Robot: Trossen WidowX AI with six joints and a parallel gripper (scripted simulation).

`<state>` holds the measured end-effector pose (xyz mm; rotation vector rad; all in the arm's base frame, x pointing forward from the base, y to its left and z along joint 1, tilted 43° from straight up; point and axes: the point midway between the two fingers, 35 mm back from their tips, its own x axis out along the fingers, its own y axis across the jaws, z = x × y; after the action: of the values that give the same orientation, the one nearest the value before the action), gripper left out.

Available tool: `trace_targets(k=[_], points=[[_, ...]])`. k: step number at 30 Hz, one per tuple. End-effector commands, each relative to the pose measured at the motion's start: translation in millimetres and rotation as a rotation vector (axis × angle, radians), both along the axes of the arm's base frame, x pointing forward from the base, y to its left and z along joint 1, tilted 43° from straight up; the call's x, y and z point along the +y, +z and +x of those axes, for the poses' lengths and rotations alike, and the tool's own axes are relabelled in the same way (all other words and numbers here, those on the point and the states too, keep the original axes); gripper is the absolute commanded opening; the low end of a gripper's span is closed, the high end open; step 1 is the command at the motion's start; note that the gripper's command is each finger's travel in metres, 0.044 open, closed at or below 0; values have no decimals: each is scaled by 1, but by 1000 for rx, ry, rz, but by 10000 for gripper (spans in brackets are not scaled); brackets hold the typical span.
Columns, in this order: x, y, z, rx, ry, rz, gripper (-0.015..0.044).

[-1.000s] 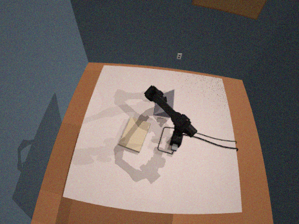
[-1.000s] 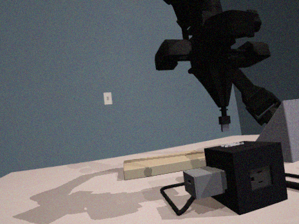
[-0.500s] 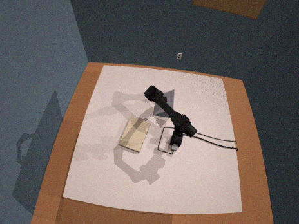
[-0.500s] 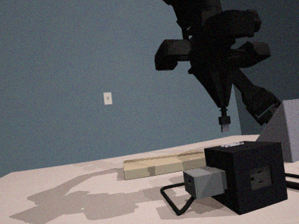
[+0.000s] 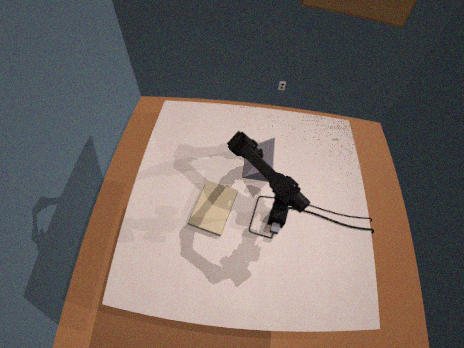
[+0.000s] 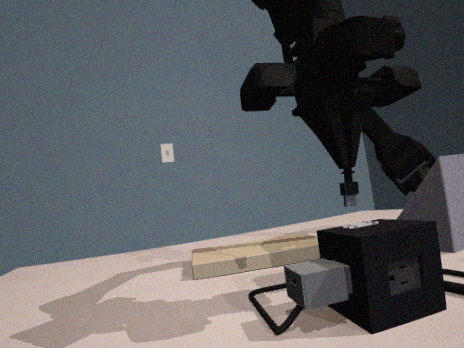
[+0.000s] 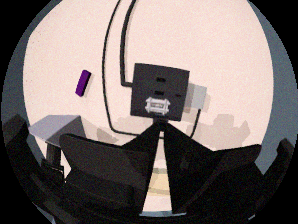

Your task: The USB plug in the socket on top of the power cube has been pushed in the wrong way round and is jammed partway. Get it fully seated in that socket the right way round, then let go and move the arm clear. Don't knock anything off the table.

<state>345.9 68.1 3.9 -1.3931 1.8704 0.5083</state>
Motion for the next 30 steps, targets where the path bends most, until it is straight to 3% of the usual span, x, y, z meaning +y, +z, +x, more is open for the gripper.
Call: trace_targets(k=[1, 30], points=[[-1, -1, -1, 3, -3, 4, 0], [-2, -5, -2, -9, -9, 17, 0]])
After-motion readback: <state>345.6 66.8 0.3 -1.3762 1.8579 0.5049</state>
